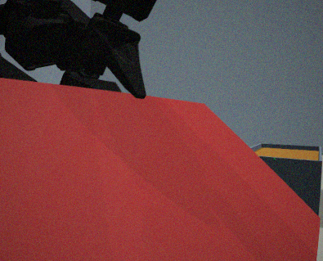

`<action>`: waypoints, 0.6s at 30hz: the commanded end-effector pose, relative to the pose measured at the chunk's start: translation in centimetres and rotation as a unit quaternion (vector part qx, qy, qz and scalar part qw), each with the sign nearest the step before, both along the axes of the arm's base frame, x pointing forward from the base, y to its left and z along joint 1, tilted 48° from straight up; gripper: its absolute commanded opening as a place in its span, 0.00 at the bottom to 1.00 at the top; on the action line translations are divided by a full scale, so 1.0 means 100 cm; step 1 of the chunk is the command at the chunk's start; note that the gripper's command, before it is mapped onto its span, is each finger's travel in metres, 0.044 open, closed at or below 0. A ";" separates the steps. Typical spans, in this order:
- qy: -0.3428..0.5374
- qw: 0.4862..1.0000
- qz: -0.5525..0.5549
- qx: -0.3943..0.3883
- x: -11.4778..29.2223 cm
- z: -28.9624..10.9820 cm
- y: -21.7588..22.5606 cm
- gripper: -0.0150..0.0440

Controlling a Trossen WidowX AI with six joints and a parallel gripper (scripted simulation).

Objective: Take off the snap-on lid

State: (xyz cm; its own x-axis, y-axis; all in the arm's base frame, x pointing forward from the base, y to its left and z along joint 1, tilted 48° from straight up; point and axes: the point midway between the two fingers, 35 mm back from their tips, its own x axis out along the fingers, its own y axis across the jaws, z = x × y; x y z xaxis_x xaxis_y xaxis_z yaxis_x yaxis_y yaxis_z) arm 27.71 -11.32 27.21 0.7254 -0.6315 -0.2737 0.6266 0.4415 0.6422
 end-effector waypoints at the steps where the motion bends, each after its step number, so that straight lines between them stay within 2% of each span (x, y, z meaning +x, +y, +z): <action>1: -0.001 1.000 0.006 0.000 0.001 -0.002 0.000 0.25; 18: -0.001 1.000 0.006 0.000 0.001 -0.011 -0.010 0.25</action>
